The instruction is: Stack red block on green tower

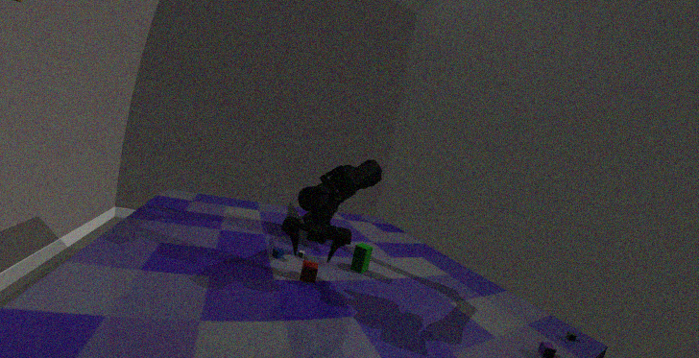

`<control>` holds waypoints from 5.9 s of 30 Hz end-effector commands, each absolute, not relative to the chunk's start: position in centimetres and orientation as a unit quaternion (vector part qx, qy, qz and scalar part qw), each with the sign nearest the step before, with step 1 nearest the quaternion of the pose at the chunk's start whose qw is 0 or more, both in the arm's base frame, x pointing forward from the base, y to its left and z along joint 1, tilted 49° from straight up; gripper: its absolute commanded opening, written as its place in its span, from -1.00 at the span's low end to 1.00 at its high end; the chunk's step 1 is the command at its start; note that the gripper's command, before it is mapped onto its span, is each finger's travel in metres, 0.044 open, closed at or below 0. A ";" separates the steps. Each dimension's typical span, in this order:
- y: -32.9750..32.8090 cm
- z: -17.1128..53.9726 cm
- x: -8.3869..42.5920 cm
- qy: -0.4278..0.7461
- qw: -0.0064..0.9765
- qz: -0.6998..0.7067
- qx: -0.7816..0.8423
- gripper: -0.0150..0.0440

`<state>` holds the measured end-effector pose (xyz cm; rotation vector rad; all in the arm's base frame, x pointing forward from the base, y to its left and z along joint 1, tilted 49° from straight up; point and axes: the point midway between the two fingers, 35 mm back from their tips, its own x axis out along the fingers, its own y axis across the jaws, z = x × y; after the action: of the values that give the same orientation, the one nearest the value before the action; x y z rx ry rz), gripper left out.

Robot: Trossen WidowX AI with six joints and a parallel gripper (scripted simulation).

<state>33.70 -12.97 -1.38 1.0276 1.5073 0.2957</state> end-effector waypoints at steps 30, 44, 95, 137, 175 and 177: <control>-9.1 -4.8 34.4 0.649 0.601 0.128 0.448 1.00; -8.8 -5.0 34.4 0.649 0.601 0.129 0.448 1.00; -17.5 2.7 32.9 0.650 0.601 0.126 0.446 -0.49; -6.3 15.4 30.4 0.644 0.605 0.123 0.451 -0.49; -1.5 14.9 29.4 0.651 0.597 0.129 0.450 -0.49; -1.5 14.9 29.4 0.651 0.597 0.129 0.450 -0.49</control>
<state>29.36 -1.64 14.90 1.0382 1.5126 0.2988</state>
